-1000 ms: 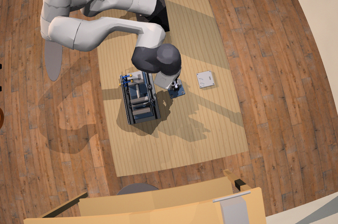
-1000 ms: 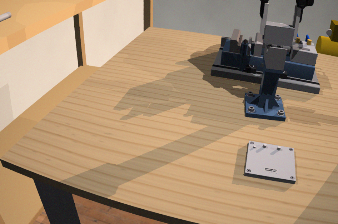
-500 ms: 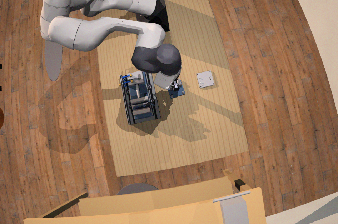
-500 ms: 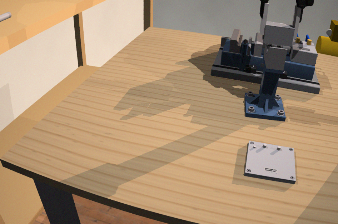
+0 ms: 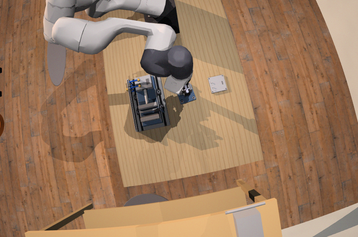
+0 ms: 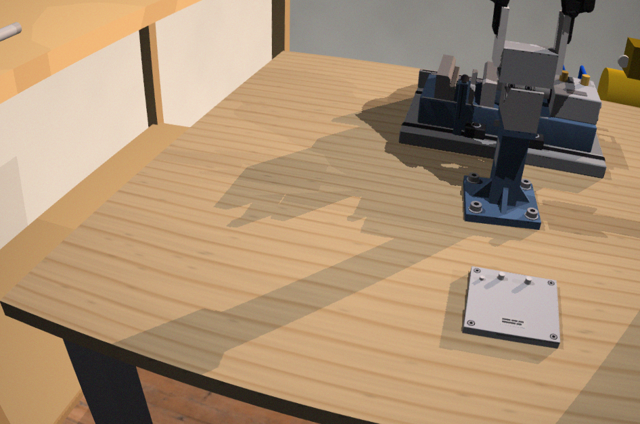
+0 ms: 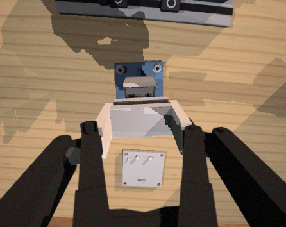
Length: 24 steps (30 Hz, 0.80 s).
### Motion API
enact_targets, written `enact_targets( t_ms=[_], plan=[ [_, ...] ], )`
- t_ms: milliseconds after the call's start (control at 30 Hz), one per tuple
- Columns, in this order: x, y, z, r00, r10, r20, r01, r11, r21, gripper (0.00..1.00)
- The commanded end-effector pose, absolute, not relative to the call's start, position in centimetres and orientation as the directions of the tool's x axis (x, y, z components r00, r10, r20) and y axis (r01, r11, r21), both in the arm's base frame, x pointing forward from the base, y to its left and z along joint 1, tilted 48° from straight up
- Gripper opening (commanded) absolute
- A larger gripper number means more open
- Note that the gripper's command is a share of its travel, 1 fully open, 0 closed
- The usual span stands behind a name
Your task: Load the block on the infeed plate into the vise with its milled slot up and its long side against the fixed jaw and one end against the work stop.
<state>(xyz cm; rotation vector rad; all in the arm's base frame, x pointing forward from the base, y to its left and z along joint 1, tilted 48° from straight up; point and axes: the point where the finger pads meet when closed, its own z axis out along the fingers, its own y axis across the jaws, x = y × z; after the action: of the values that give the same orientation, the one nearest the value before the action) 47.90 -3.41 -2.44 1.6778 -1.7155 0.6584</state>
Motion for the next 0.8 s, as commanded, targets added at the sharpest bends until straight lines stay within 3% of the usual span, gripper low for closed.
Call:
enact_targets(
  t_ms=[0,767],
  plan=[
    [48.09,-3.37,-2.30,0.014,-0.667,0.745,-0.995,0.061,0.073,0.00],
    [47.90,-3.21,-2.78,0.027,-0.559,0.829,-0.995,0.061,0.073,0.00]
  ],
)
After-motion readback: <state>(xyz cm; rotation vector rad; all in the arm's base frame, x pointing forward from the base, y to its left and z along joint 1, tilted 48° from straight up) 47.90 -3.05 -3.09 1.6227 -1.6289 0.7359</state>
